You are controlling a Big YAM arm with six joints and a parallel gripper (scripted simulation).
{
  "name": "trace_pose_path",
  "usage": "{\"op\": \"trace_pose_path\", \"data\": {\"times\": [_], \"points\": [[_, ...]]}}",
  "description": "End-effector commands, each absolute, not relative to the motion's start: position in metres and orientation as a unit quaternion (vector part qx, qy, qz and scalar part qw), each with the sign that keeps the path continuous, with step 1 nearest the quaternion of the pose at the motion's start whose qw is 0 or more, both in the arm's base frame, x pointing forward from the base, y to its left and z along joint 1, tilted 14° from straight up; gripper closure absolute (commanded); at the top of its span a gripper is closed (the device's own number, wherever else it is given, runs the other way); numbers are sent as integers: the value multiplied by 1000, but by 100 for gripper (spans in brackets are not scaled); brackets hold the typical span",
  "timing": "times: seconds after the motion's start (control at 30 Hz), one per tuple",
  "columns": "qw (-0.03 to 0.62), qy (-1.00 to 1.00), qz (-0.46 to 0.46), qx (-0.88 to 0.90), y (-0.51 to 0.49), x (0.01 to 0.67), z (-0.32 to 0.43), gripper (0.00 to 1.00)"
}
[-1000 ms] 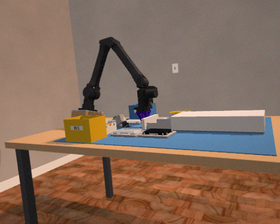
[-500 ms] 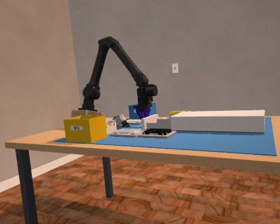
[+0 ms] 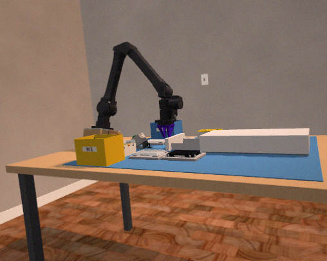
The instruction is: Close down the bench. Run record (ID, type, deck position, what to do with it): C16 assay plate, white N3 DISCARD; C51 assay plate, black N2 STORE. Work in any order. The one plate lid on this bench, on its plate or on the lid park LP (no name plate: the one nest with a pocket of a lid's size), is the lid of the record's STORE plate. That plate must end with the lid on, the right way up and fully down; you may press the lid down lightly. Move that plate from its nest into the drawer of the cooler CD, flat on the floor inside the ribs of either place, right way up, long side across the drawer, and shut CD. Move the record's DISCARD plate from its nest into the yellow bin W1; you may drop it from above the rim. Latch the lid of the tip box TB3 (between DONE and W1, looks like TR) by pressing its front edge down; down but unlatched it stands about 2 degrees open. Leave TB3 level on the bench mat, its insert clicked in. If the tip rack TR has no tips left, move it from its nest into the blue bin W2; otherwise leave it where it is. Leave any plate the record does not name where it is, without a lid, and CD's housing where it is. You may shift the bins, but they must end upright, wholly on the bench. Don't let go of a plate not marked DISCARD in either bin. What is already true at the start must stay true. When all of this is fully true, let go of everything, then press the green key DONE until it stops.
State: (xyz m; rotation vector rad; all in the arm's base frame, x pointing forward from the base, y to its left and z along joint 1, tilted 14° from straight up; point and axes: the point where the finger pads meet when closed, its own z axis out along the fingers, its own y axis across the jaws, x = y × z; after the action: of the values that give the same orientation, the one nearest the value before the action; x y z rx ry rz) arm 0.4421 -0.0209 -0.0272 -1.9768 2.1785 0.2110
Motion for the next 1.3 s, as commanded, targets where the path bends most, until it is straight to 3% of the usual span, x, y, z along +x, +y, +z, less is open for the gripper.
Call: {"op": "trace_pose_path", "data": {"times": [0.0,1.27], "points": [[123,734,40,-666,-34,471,6,70],[123,734,38,-667,-45,467,52,70]]}}
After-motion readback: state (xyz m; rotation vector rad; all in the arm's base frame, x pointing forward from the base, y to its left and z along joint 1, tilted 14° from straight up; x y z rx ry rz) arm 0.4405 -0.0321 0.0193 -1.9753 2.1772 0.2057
